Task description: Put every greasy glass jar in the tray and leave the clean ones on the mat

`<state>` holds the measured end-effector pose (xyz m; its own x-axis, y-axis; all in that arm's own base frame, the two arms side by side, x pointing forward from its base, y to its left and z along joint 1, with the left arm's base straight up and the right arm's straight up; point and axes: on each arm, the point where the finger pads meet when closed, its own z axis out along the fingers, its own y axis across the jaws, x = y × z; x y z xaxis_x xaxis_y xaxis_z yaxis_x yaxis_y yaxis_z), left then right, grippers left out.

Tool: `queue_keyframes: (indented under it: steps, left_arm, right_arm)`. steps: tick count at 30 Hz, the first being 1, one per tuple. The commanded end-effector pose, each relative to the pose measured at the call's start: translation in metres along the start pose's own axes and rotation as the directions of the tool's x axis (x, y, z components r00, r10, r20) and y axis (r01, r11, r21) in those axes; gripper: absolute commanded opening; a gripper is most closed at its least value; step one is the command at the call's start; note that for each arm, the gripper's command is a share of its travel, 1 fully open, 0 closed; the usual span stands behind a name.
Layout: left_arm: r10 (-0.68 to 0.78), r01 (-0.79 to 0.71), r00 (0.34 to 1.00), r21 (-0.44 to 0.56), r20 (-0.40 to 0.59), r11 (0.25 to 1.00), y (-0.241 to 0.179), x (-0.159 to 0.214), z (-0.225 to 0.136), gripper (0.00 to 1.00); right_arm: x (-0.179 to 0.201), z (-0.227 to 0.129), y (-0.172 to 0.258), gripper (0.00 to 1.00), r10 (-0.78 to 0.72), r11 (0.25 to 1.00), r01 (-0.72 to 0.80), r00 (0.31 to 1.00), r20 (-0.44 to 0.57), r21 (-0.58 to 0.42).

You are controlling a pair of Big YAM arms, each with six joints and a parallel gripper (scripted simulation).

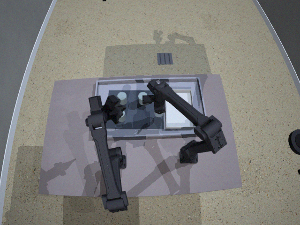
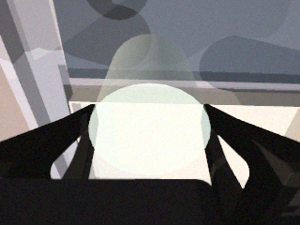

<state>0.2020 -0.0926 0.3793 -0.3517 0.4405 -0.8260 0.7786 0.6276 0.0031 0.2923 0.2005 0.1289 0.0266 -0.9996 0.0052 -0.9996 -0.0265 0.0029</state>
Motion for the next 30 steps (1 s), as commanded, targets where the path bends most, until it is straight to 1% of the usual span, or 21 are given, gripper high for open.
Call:
queue_keyframes:
  steps: [1, 7, 11, 13, 17, 20, 26, 30]
  left_arm:
    - [0.044, -0.046, 0.999, 0.079, 0.024, 0.996, -0.002, 0.002, 0.011, 0.0]
    - [0.085, -0.103, 0.99, 0.17, 0.109, 0.98, -0.01, -0.007, 0.017, 0.0]
    - [0.1, -0.137, 0.98, 0.221, 0.171, 0.966, -0.014, -0.012, 0.02, 0.0]
    - [0.1, -0.137, 0.98, 0.221, 0.171, 0.966, -0.014, -0.012, 0.02, 0.0]
    - [0.108, -0.173, 0.964, 0.266, 0.244, 0.948, -0.017, -0.019, 0.021, 0.0]
    - [0.09, -0.181, 0.952, 0.301, 0.292, 0.936, -0.02, -0.023, 0.022, 0.0]
    - [0.077, -0.218, 0.922, 0.344, 0.379, 0.913, -0.024, -0.033, 0.021, 0.0]
    - [0.079, -0.225, 0.917, 0.346, 0.391, 0.911, -0.024, -0.035, 0.02, 0.0]
  right_arm:
    - [0.036, -0.009, -0.011, 0.62, -0.061, 0.998, 0.06, 0.998, 0.023, 0.024]
    - [0.096, -0.005, -0.018, 0.62, -0.038, 0.998, 0.035, 0.998, 0.048, 0.05]
    - [0.133, 0.002, -0.011, 0.62, -0.048, 0.998, 0.047, 0.998, 0.035, 0.048]
    - [0.133, 0.002, -0.011, 0.62, -0.048, 0.998, 0.047, 0.998, 0.035, 0.048]
    - [0.162, 0.01, -0.001, 0.62, -0.044, 0.998, 0.044, 0.999, 0.016, 0.035]
    - [0.174, 0.014, 0.005, 0.62, -0.035, 0.999, 0.034, 0.999, 0.008, 0.029]
    - [0.182, 0.009, 0.001, 0.62, -0.008, 0.999, 0.008, 1.0, 0.004, 0.045]
    - [0.184, 0.007, -0.001, 0.62, -0.023, 0.998, 0.022, 1.0, 0.003, 0.05]
